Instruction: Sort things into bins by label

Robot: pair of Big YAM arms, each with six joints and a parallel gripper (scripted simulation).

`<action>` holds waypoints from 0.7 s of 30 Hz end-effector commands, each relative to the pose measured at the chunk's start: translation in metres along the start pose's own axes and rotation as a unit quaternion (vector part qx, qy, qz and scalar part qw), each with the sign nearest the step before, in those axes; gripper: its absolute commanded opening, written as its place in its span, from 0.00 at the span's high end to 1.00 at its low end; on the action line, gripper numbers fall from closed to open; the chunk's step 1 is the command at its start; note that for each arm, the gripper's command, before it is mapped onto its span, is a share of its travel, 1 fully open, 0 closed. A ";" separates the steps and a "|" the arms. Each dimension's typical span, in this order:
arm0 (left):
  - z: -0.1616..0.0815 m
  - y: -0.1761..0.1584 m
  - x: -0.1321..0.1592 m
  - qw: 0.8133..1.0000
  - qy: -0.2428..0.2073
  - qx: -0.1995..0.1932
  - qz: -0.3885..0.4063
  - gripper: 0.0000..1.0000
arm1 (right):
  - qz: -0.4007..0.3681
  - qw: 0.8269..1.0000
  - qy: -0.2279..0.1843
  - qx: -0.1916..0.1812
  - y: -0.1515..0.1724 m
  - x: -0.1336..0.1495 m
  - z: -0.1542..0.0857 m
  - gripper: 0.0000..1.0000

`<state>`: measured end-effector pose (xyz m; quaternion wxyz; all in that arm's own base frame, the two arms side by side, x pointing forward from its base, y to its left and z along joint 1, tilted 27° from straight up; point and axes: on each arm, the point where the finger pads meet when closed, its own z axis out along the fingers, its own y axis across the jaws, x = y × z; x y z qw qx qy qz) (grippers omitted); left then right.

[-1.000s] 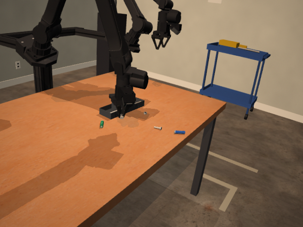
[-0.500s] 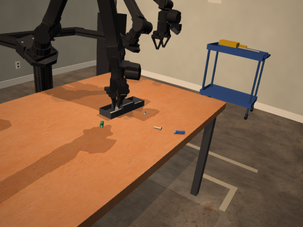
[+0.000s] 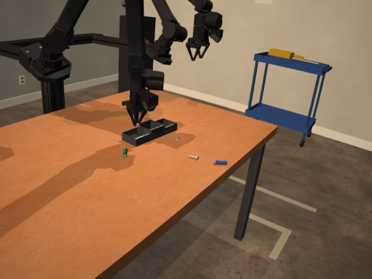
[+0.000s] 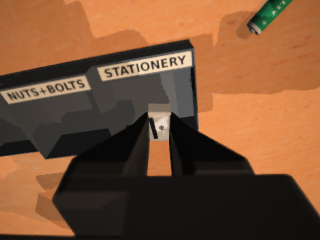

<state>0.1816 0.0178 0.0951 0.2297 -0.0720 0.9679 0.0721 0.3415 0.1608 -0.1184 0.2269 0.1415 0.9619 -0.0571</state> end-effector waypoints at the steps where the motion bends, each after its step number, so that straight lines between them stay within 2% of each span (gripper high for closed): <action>1: 0.003 0.002 0.006 1.000 0.007 -0.002 0.001 0.00 | -0.048 0.999 -0.002 -0.001 0.002 0.011 0.003 0.90; 2: 0.003 0.002 0.006 1.000 0.007 -0.002 0.001 0.00 | -0.090 0.996 0.000 -0.001 0.004 0.017 0.003 0.90; 4: 0.003 0.002 0.006 1.000 0.007 -0.002 0.001 0.00 | -0.118 0.993 0.000 0.000 0.005 0.024 0.003 0.90; 8: 0.003 0.002 0.006 1.000 0.007 -0.002 0.001 0.00 | -0.174 0.985 -0.001 0.000 0.001 0.012 0.002 0.90; 16: 0.003 0.002 0.006 1.000 0.007 -0.002 0.001 0.00 | -0.269 0.963 -0.001 0.001 0.005 0.015 0.001 0.90; 18: 0.003 0.002 0.006 1.000 0.007 -0.002 0.001 0.00 | -0.269 0.963 -0.001 0.001 0.005 0.015 0.001 0.90; 19: 0.003 0.002 0.006 1.000 0.007 -0.002 0.001 0.00 | -0.299 0.954 -0.001 0.001 0.006 0.015 0.000 0.90; 21: 0.003 0.002 0.006 1.000 0.007 -0.002 0.001 0.00 | -0.321 0.947 -0.001 0.001 0.006 0.015 0.000 0.90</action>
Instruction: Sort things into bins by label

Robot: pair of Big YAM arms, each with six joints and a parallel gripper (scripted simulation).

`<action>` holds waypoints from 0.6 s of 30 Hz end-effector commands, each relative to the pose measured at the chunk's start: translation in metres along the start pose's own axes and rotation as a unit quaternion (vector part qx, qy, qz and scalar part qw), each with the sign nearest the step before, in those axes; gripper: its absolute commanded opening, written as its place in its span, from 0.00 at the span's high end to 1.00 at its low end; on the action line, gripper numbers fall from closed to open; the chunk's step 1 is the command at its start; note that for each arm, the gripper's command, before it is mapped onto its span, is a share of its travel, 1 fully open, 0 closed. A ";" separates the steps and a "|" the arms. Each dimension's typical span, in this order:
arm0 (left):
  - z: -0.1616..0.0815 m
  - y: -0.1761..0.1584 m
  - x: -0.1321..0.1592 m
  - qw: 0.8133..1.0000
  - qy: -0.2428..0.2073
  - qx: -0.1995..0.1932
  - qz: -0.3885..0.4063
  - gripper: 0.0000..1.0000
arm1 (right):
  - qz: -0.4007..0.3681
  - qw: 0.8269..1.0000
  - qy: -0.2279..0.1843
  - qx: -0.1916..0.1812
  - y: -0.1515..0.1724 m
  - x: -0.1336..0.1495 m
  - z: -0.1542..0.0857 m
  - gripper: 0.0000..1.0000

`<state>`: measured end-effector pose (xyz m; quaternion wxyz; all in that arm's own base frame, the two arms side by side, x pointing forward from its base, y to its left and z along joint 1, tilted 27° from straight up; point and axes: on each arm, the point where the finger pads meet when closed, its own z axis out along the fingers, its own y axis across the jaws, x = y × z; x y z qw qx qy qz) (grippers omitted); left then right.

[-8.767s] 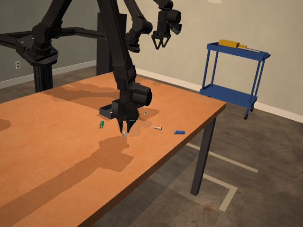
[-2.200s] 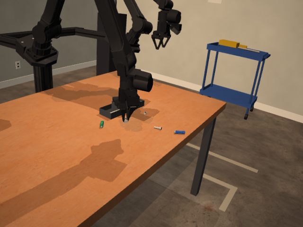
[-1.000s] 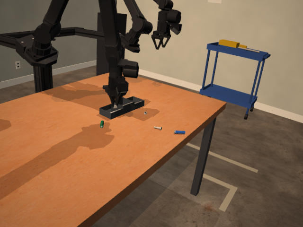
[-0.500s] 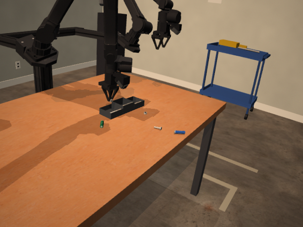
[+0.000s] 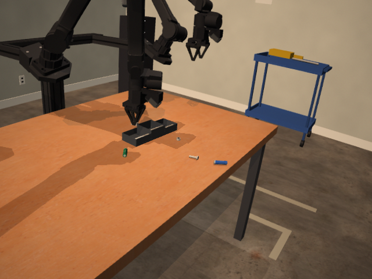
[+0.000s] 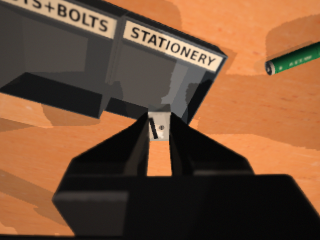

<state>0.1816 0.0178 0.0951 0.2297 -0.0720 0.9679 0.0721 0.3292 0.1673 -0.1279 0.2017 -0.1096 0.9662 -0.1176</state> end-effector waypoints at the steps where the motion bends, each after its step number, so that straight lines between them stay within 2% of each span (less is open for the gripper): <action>1: 0.003 0.002 0.006 1.000 0.007 -0.002 0.001 0.00 | -0.078 0.997 -0.004 -0.002 0.002 -0.002 -0.002 0.90; 12: 0.003 0.002 0.006 1.000 0.007 -0.002 0.001 0.00 | -0.209 0.978 -0.004 0.000 0.002 -0.002 -0.002 0.90; 14: 0.003 0.002 0.006 1.000 0.007 -0.002 0.001 0.00 | -0.209 0.978 -0.004 0.000 0.002 -0.002 -0.002 0.90; 18: 0.003 0.002 0.006 1.000 0.007 -0.002 0.001 0.00 | -0.272 0.962 -0.005 0.001 0.006 -0.008 -0.002 0.90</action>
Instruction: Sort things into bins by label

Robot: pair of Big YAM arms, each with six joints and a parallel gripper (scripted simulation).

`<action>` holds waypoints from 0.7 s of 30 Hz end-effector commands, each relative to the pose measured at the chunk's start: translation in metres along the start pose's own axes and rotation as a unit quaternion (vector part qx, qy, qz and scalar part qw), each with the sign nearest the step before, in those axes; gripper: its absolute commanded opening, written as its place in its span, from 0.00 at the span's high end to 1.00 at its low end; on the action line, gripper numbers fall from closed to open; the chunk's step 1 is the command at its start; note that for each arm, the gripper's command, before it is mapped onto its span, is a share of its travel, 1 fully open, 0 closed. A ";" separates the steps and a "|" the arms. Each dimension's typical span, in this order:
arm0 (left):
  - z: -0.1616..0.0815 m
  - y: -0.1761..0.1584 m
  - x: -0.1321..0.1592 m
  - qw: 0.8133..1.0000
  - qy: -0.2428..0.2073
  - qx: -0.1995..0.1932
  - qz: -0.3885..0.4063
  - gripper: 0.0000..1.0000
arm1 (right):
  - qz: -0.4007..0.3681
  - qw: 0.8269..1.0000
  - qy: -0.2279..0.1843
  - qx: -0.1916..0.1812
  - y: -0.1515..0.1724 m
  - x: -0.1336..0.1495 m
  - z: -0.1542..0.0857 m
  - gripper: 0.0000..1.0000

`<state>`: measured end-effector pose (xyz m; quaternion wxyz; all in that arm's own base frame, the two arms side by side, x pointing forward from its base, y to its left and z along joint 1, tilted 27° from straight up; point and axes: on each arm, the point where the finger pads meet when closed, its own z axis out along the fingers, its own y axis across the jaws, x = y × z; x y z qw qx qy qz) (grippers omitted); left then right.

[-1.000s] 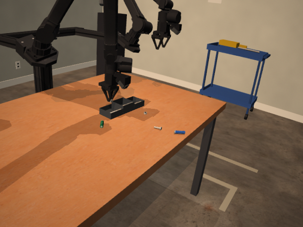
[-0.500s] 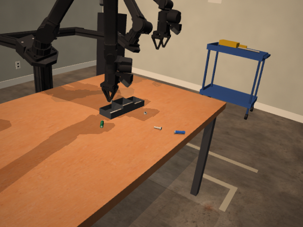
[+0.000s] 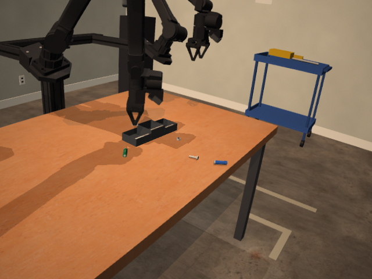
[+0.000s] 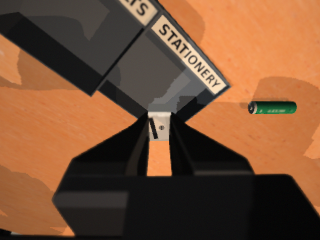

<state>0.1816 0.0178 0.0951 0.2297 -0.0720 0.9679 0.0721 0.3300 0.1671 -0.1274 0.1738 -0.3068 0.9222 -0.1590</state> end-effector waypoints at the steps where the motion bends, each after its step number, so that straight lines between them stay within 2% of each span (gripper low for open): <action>1: 0.003 0.002 0.006 1.000 0.007 -0.002 0.001 0.00 | -0.078 0.997 -0.005 0.000 0.003 -0.009 -0.002 0.90; 11: 0.003 0.002 0.006 1.000 0.007 -0.002 0.001 0.00 | -0.195 0.981 -0.006 0.000 0.004 -0.002 -0.001 0.90; 13: 0.003 0.002 0.006 1.000 0.007 -0.002 0.001 0.00 | -0.195 0.981 -0.006 0.000 0.004 -0.002 -0.001 0.90; 14: 0.003 0.002 0.006 1.000 0.007 -0.002 0.001 0.00 | -0.224 0.974 -0.007 0.000 0.004 -0.002 -0.001 0.90; 21: 0.003 0.002 0.006 1.000 0.007 -0.002 0.001 0.00 | -0.302 0.953 -0.007 0.000 0.004 -0.001 -0.001 0.90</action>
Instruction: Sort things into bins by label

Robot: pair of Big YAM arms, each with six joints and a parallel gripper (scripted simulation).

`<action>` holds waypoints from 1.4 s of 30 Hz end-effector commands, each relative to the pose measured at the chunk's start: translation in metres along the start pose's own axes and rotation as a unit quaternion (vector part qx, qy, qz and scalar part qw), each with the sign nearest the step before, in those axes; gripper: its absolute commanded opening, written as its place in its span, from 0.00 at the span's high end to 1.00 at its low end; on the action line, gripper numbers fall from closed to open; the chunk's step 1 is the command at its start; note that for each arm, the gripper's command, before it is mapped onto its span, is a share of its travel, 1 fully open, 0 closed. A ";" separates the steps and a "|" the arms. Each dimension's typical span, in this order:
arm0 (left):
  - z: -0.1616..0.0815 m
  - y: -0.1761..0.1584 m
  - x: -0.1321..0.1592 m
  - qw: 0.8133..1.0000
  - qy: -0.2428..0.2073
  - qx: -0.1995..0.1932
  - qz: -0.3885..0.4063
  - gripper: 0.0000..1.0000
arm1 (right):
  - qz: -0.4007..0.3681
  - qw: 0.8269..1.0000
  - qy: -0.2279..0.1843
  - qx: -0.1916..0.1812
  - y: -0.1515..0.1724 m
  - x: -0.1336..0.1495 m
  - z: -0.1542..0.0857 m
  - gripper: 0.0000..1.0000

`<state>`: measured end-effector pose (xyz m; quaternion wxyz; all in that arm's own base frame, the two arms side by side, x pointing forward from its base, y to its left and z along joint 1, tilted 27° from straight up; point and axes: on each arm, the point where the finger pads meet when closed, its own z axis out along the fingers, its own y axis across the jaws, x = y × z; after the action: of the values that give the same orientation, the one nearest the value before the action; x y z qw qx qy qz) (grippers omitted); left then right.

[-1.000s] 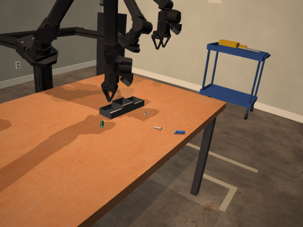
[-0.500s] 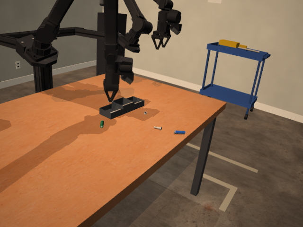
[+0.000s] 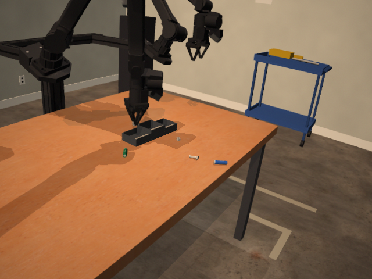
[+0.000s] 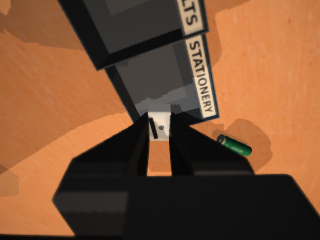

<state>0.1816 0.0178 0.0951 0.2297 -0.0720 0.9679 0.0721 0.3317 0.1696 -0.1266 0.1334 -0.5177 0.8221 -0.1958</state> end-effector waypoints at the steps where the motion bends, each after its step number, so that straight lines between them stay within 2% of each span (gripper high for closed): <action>1: 0.003 0.002 0.006 1.000 0.007 -0.002 0.001 0.00 | -0.078 0.997 -0.005 0.000 0.004 0.000 0.000 0.90; 10: 0.003 0.002 0.006 1.000 0.007 -0.002 0.001 0.00 | -0.168 0.986 -0.009 -0.001 0.004 0.001 -0.001 0.90; 28: 0.003 0.002 0.006 1.000 0.007 -0.002 0.001 0.00 | -0.164 0.986 -0.009 0.001 -0.007 -0.006 -0.004 0.90; 29: 0.003 0.002 0.006 1.000 0.007 -0.002 0.001 0.00 | -0.161 0.987 -0.005 -0.001 -0.004 -0.002 0.007 0.90; 42: 0.003 0.002 0.006 1.000 0.007 -0.002 0.001 0.00 | -0.162 0.987 -0.004 -0.002 -0.003 0.000 0.031 0.90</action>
<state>0.1816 0.0178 0.0951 0.2297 -0.0720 0.9679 0.0721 0.3407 0.1627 -0.1482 0.0993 -0.6407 0.7315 -0.2109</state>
